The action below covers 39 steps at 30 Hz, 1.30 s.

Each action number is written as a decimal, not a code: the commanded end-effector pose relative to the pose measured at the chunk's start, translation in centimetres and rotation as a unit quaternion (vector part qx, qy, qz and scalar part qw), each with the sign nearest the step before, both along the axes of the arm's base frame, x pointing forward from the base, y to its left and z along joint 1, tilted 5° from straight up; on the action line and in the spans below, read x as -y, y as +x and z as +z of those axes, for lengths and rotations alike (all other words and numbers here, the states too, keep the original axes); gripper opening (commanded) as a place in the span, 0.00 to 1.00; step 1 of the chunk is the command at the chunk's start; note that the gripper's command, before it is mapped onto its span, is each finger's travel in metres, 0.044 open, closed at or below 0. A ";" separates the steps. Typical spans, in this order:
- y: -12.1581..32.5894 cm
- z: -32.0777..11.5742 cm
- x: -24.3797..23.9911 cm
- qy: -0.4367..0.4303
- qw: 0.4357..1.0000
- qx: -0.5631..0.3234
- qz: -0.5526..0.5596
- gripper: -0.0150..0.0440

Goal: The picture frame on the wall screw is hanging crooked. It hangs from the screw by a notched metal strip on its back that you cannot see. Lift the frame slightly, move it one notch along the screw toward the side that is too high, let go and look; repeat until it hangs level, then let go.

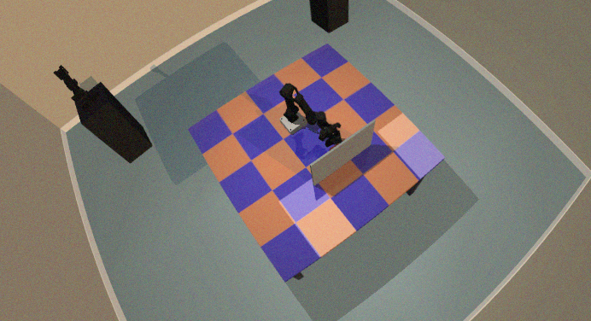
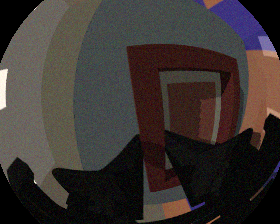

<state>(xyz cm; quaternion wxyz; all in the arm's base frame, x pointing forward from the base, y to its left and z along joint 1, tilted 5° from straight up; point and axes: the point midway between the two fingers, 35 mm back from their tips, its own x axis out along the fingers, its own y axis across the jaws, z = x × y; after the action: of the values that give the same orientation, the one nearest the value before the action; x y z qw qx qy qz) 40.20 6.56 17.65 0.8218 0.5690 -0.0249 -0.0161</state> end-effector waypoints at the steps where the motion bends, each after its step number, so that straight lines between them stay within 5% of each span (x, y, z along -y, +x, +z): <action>1: 0.0 0.0 0.0 0.003 1.000 0.000 0.000 0.25; 39: 0.0 0.1 0.1 0.110 0.994 0.006 0.003 0.25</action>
<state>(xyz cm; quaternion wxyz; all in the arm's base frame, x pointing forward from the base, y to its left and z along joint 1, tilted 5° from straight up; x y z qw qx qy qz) 40.18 6.53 17.75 0.7602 0.6490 -0.0272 -0.0132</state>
